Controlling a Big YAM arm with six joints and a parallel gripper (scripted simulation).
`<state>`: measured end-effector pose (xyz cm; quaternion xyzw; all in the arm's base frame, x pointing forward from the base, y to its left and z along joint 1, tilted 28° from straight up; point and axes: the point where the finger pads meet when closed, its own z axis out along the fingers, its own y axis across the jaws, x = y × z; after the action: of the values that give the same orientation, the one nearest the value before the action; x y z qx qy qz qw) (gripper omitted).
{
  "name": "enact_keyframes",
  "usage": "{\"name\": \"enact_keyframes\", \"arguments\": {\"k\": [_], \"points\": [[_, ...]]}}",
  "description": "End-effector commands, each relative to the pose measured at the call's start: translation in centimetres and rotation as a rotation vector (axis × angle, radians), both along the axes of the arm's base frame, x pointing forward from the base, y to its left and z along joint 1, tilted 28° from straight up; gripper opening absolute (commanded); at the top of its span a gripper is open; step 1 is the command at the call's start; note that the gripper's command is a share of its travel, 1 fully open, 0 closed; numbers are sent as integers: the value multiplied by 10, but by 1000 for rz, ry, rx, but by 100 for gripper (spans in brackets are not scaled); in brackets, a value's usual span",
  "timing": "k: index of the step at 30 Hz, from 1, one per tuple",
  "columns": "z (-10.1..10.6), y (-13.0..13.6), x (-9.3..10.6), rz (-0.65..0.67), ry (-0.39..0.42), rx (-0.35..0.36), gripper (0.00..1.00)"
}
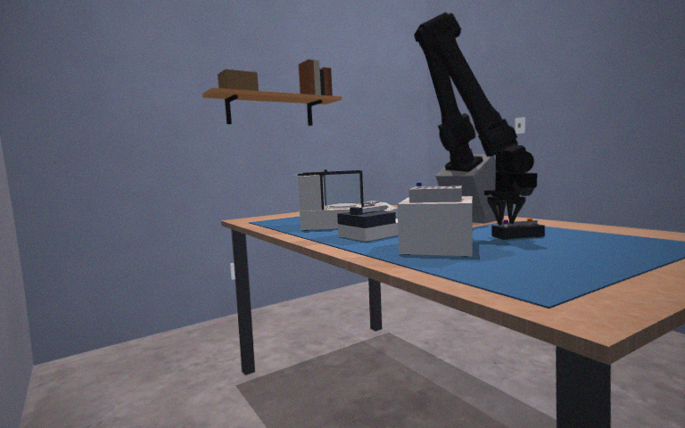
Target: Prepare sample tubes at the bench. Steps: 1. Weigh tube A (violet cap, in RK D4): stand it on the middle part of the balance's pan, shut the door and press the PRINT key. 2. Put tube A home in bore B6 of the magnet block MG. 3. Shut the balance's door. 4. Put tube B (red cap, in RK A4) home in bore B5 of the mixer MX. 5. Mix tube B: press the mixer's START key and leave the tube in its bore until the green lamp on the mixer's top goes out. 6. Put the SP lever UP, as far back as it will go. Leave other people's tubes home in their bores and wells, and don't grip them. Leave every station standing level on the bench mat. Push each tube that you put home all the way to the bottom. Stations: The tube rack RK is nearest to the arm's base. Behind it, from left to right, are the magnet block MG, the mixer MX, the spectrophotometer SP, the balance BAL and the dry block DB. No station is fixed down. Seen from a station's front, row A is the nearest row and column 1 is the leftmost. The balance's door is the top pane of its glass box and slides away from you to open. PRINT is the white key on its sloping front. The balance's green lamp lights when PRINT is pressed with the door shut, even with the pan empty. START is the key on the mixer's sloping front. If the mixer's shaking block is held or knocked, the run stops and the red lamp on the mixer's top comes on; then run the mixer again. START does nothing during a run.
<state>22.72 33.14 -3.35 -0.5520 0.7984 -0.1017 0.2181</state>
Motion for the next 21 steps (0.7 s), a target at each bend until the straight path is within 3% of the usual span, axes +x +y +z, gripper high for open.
{"name": "enact_keyframes", "arguments": {"k": [1, 17, 21], "points": [[5, 7, 3, 6, -8, 18, 36], [27, 5, -12, 10, -9, 21, 36], [19, 2, -14, 10, 0, 2, 36]]}}
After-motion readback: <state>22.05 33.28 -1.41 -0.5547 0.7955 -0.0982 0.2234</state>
